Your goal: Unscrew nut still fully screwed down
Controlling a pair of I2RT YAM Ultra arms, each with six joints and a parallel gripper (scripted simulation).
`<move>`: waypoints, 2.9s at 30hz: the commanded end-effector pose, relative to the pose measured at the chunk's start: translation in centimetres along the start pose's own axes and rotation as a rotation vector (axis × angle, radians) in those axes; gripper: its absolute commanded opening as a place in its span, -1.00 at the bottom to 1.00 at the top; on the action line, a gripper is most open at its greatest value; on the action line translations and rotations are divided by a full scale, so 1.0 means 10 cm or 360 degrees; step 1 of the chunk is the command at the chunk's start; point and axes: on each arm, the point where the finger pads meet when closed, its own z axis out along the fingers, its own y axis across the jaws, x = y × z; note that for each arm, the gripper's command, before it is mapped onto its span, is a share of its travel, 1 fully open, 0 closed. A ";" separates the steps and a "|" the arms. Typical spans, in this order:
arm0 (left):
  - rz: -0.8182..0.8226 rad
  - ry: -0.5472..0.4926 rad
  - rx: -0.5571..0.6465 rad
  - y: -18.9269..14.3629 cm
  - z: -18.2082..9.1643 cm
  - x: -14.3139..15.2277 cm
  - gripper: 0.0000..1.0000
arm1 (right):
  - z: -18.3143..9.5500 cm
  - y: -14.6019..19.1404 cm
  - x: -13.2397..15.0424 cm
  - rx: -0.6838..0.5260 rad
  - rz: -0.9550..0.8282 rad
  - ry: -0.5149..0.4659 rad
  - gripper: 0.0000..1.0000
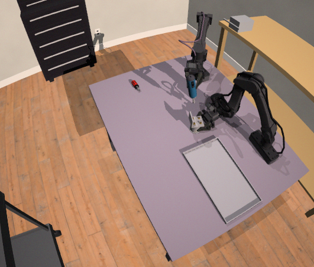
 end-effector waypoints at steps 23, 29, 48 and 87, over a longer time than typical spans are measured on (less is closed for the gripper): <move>0.0001 -0.0007 -0.0003 -0.01 0.00 -0.02 0.17 | -0.22 0.48 -0.68 -0.0164 -0.0194 -0.0408 -0.17; 0.0001 -0.0007 -0.0003 -0.01 0.00 -0.02 0.17 | -0.18 0.43 -0.68 -0.0156 -0.0224 -0.0448 -0.17; 0.0001 -0.0007 -0.0003 -0.01 0.00 -0.02 0.17 | -0.27 0.49 -1.06 -0.0167 -0.0221 -0.0538 -0.17; 0.0001 -0.0007 -0.0003 -0.01 0.00 -0.02 0.17 | -0.31 0.53 -1.24 -0.0171 -0.0222 -0.0586 -0.17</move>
